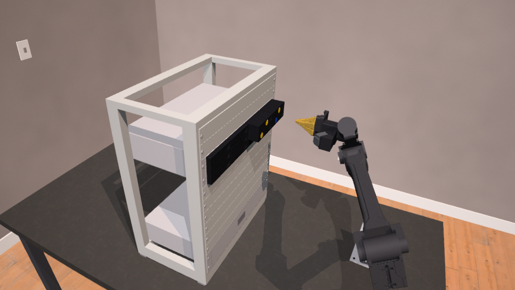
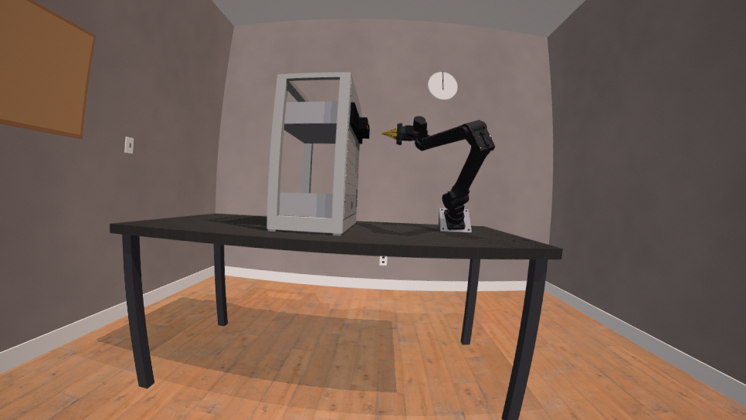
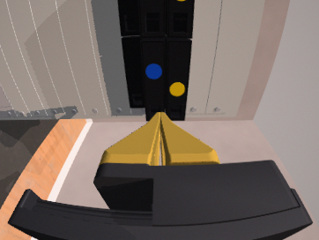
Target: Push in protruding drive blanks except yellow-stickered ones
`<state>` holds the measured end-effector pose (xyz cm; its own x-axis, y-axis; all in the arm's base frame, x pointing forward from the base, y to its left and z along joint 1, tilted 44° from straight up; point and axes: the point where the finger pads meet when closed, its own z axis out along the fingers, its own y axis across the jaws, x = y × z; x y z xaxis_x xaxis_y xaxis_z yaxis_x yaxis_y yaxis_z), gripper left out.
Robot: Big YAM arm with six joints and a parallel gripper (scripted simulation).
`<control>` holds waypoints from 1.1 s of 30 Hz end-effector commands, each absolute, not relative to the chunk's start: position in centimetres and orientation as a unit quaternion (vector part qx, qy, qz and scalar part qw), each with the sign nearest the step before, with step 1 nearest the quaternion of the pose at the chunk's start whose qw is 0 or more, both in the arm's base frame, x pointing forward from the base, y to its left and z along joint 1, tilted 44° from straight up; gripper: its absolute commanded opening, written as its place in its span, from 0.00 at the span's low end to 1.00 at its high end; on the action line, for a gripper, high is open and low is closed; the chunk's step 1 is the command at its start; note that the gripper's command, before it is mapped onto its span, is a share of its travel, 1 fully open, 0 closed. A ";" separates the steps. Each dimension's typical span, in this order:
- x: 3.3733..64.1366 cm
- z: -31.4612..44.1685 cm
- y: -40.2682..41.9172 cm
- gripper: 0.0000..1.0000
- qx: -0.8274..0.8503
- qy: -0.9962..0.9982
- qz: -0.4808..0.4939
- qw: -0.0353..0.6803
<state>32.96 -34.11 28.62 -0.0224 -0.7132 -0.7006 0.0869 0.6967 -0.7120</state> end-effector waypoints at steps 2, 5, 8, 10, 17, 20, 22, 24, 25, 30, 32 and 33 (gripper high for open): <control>36.2 30.9 -34.9 0.00 -0.262 0.631 -0.313 0.660; 38.1 30.9 -34.9 0.00 -0.262 0.631 -0.312 0.660; 39.9 31.0 -35.0 0.00 -0.261 0.631 -0.312 0.661; 40.1 31.0 -35.0 0.00 -0.261 0.631 -0.312 0.661; 39.0 31.2 -36.1 0.00 -0.254 0.631 -0.324 0.657; 39.0 31.2 -36.1 0.00 -0.254 0.632 -0.324 0.657; 39.0 31.2 -36.1 0.00 -0.253 0.632 -0.324 0.657; 39.0 31.2 -36.1 0.00 -0.253 0.632 -0.324 0.657; 39.0 31.2 -36.1 0.00 -0.253 0.632 -0.324 0.657; 38.9 31.3 -36.2 0.00 -0.255 0.629 -0.324 0.658; 38.9 31.3 -36.2 0.00 -0.255 0.629 -0.325 0.658; 38.9 31.3 -36.2 0.00 -0.255 0.629 -0.325 0.658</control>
